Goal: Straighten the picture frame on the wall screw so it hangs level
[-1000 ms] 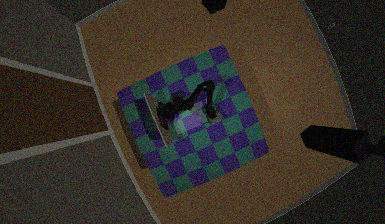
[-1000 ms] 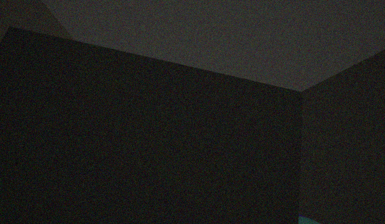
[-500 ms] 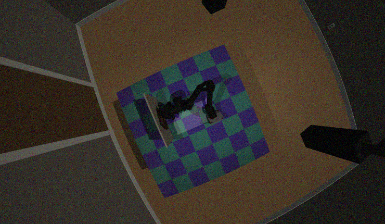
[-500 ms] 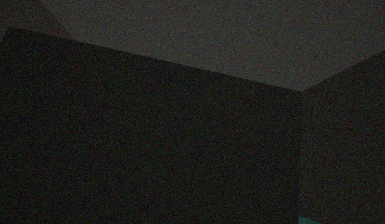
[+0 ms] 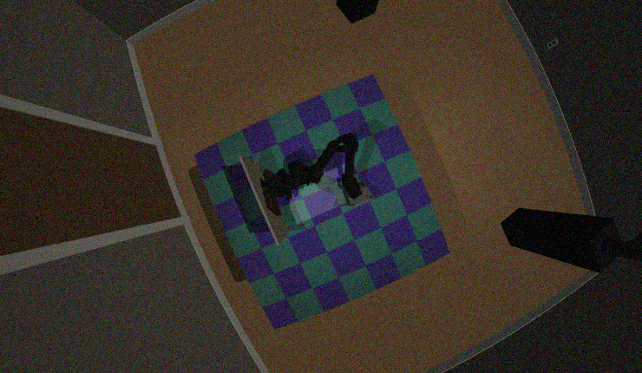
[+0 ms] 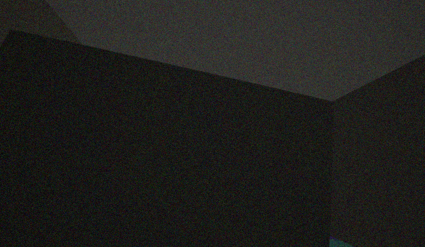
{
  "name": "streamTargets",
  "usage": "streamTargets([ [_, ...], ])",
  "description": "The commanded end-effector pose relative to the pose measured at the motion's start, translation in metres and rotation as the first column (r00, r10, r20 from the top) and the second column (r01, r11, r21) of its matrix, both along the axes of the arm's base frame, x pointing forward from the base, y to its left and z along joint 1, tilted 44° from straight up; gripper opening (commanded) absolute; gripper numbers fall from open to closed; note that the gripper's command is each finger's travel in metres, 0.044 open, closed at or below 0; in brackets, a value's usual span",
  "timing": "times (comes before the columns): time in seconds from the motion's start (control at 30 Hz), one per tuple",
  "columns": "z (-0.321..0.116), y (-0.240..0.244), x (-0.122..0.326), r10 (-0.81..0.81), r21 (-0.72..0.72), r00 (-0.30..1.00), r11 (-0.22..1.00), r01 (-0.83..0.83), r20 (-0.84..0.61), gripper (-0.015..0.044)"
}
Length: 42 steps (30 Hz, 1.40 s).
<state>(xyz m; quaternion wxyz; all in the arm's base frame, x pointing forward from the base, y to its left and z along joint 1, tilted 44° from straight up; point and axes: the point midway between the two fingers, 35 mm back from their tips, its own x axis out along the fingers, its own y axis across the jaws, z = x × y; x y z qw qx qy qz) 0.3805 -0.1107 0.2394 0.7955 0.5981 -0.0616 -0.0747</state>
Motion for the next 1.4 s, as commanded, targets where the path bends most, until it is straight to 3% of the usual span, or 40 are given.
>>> streamTargets([
  [0.0, 0.0003, -0.0005, 0.0001, -0.002, 0.005, 1.000, 1.000, 0.002, 0.002, 0.0056],
  [0.1, 0.0003, -0.0005, 0.0001, -0.002, 0.005, 1.000, 1.000, 0.002, 0.002, 0.0000],
  [1.37, 0.0087, 0.0025, 0.0005, -0.002, 0.005, 1.000, 1.000, 0.002, 0.002, 0.0000],
])
